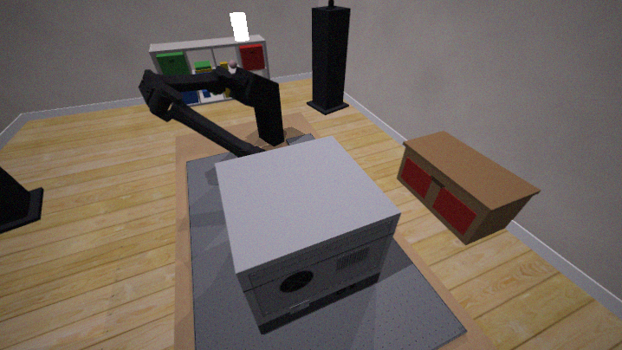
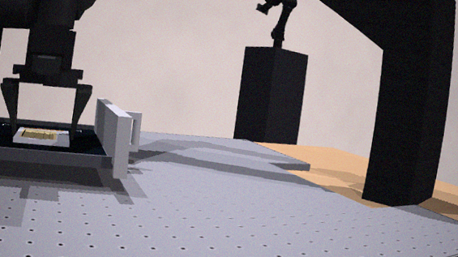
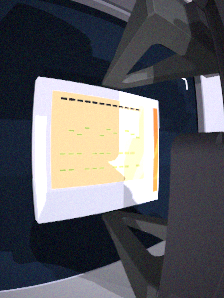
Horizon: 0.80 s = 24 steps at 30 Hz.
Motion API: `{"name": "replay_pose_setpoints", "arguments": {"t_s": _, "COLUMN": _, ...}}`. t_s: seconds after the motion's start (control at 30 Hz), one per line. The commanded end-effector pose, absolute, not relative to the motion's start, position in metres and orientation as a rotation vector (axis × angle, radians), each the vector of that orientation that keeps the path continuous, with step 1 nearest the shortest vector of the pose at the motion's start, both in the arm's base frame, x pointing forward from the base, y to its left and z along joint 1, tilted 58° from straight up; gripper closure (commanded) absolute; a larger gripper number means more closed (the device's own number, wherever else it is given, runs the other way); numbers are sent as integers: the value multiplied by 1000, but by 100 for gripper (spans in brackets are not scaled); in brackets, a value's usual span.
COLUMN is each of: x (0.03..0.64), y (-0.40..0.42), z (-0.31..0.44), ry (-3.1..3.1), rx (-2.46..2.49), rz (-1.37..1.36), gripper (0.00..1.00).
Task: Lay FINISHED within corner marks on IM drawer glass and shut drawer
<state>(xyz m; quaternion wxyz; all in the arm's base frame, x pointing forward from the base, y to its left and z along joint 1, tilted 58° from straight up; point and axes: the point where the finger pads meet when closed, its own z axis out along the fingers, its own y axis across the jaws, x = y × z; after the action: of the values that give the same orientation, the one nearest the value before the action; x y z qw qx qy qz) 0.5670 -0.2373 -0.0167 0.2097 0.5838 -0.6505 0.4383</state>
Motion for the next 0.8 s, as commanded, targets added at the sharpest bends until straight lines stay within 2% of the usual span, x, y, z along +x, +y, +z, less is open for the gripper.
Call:
{"name": "replay_pose_setpoints", "arguments": {"t_s": 0.0, "x": 574, "y": -235, "z": -15, "ry": -1799, "rx": 1635, "rz": 1237, "gripper": 8}}
{"name": "replay_pose_setpoints", "arguments": {"t_s": 0.77, "x": 577, "y": -222, "z": -5, "ry": -1796, "rx": 1647, "rz": 1256, "gripper": 8}}
